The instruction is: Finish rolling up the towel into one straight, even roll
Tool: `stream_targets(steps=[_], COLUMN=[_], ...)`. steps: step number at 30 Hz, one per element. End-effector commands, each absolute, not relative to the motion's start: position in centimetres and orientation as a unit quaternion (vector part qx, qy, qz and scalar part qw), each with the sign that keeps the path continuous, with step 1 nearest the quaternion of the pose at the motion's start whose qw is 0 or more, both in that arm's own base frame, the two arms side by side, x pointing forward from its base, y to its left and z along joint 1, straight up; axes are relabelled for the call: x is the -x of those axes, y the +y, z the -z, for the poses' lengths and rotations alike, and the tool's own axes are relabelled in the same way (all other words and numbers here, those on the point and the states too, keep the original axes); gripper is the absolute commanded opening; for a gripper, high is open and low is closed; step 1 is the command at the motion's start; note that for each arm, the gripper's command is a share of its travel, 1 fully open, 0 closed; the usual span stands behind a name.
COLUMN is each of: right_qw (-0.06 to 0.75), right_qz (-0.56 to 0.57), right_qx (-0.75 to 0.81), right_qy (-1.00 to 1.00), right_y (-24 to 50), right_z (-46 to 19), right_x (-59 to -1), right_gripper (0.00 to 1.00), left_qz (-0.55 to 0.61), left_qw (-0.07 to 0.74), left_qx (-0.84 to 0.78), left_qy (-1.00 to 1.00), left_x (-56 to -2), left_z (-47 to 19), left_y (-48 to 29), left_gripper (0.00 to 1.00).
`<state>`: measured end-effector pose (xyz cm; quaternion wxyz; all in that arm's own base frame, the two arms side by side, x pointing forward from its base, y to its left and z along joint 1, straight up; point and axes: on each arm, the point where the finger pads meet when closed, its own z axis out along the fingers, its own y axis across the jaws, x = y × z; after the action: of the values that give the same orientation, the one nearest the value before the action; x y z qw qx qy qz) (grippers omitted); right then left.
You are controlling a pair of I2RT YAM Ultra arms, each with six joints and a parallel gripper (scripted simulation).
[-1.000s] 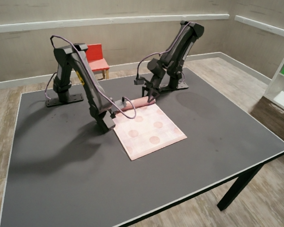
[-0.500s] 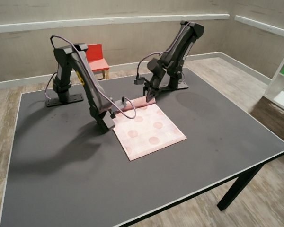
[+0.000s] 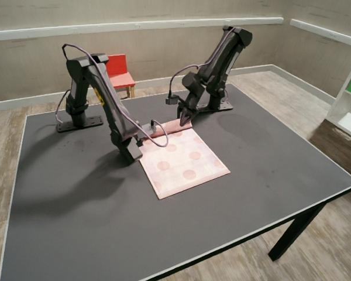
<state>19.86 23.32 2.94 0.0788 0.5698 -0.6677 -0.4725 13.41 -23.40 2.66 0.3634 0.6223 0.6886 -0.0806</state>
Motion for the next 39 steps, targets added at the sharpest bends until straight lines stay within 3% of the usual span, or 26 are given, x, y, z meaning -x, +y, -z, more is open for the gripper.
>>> stream_targets(steps=[1,4,8,10,21,39], right_qw=[0.073,0.073,0.073,0.073,0.073,0.073], right_qz=[0.469,0.469,0.469,0.469,0.469,0.469], right_qx=[-0.578,-0.578,-0.578,-0.578,-0.578,-0.578], right_qy=[-0.664,-0.664,-0.664,-0.664,-0.664,-0.664], right_y=[23.3,23.3,23.3,23.3,23.3,19.7], right_z=[-2.8,-2.8,-3.0,-3.0,-4.0,-7.7], right_x=[-20.3,-20.3,-20.3,-20.3,-20.3,-24.6], right_gripper=[0.21,0.21,0.38,0.38,0.85,0.85], left_qz=[0.082,0.082,0.082,0.082,0.082,0.171], left_qw=[0.365,0.365,0.365,0.365,0.365,0.298], left_qx=[-0.622,-0.622,-0.622,-0.622,-0.622,-0.599], left_qy=[0.688,0.688,0.688,0.688,0.688,0.724], left_x=[-13.3,-13.3,-13.3,-13.3,-13.3,-13.3], left_z=[-2.5,-2.5,-2.5,-2.5,-2.5,-2.8], left_y=[-23.5,-23.5,-23.5,-23.5,-23.5,-23.5], left_gripper=[0.24,0.23,0.23,0.23,0.23,0.23])
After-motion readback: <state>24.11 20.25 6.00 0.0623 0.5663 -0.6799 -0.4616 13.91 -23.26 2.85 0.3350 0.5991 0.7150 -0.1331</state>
